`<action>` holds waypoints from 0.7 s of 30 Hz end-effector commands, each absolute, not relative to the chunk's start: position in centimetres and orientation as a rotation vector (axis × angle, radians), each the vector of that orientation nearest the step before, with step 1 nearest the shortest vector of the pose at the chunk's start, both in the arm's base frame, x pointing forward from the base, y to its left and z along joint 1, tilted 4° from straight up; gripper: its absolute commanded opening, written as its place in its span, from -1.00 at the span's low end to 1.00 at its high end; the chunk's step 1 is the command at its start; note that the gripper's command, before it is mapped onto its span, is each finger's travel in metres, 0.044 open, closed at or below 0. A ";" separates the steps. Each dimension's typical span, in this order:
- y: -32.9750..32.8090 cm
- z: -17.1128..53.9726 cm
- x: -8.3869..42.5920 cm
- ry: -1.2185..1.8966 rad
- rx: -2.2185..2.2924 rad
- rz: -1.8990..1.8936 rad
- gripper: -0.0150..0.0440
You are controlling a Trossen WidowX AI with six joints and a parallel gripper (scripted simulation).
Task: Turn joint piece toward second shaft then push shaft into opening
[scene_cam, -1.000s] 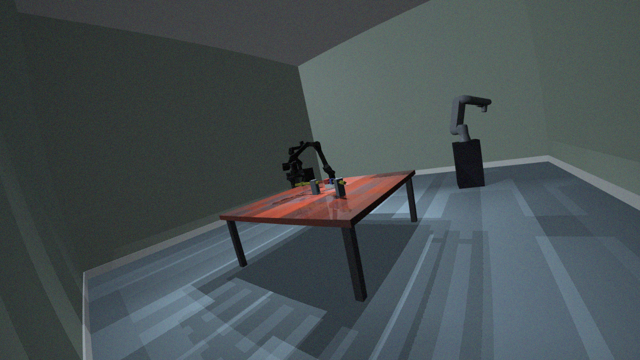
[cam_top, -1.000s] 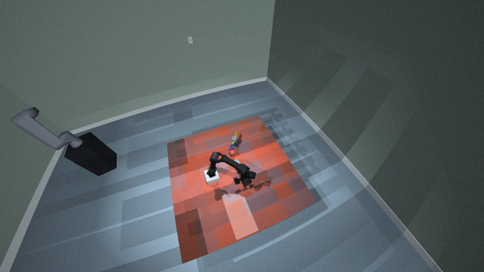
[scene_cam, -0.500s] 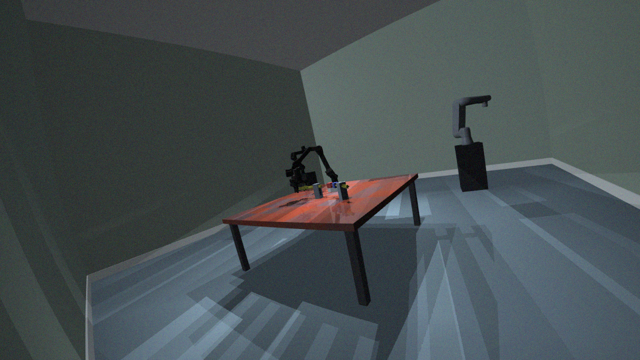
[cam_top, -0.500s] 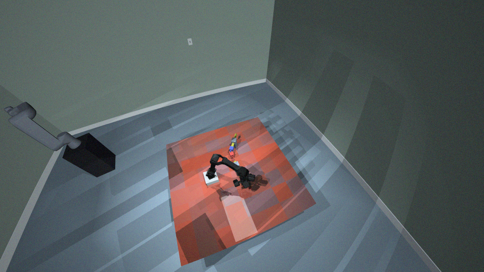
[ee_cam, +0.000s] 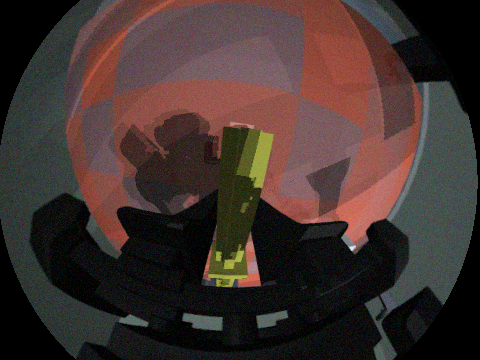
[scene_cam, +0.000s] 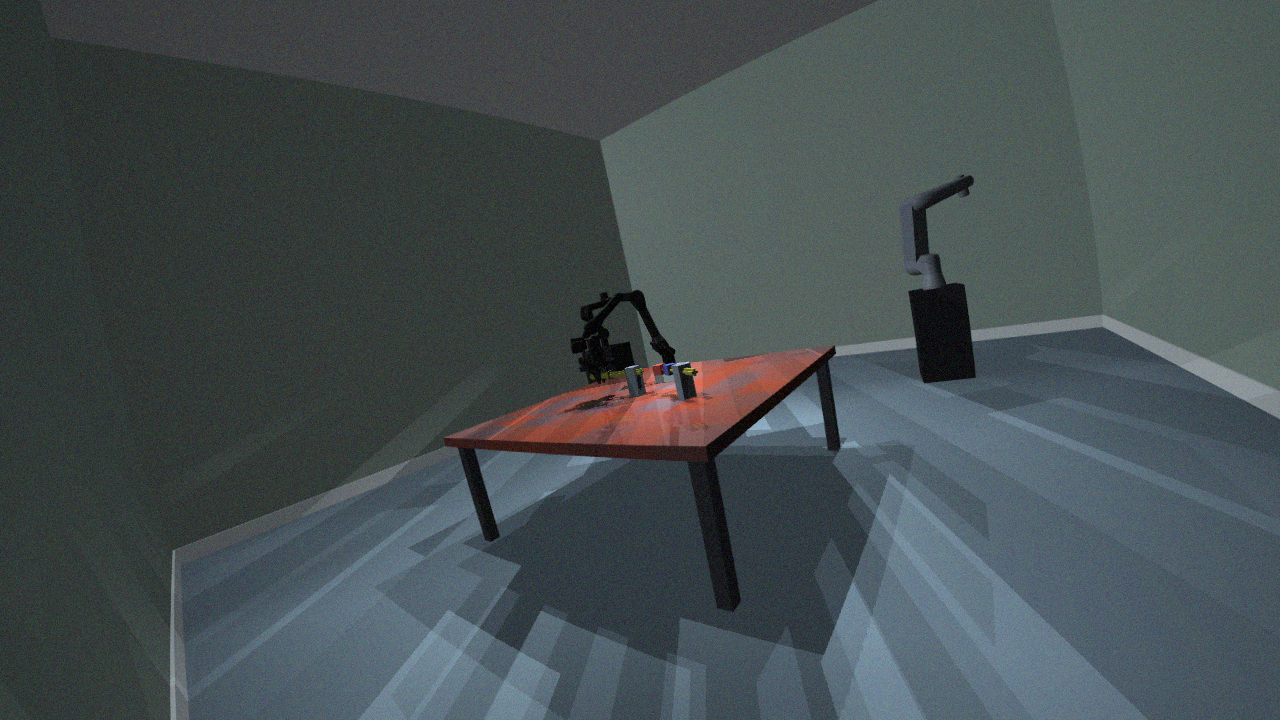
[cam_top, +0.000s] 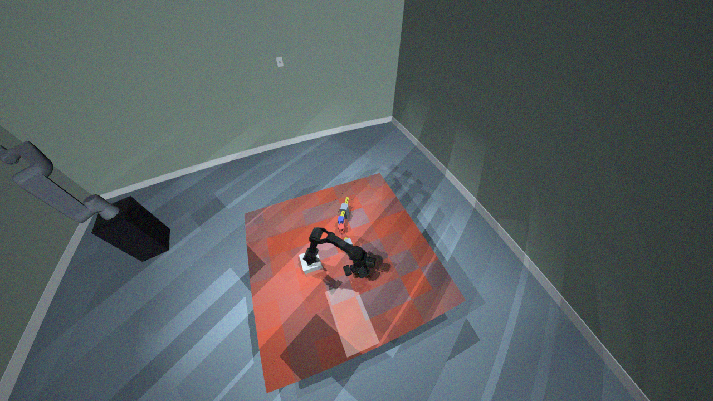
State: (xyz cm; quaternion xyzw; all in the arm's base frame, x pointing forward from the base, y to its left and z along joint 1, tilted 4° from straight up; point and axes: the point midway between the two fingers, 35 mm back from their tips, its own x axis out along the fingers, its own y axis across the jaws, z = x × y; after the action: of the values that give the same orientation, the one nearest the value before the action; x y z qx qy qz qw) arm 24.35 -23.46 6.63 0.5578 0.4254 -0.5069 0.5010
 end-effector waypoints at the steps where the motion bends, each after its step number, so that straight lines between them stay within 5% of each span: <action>1: -23.4 6.6 24.4 1.027 1.354 -1.223 -0.15; 21: -23.5 6.6 24.4 1.026 1.350 -1.224 -0.26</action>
State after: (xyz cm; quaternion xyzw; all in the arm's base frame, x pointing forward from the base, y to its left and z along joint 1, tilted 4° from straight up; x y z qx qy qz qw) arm 24.40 -23.47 6.64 0.5585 0.4246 -0.5064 0.5014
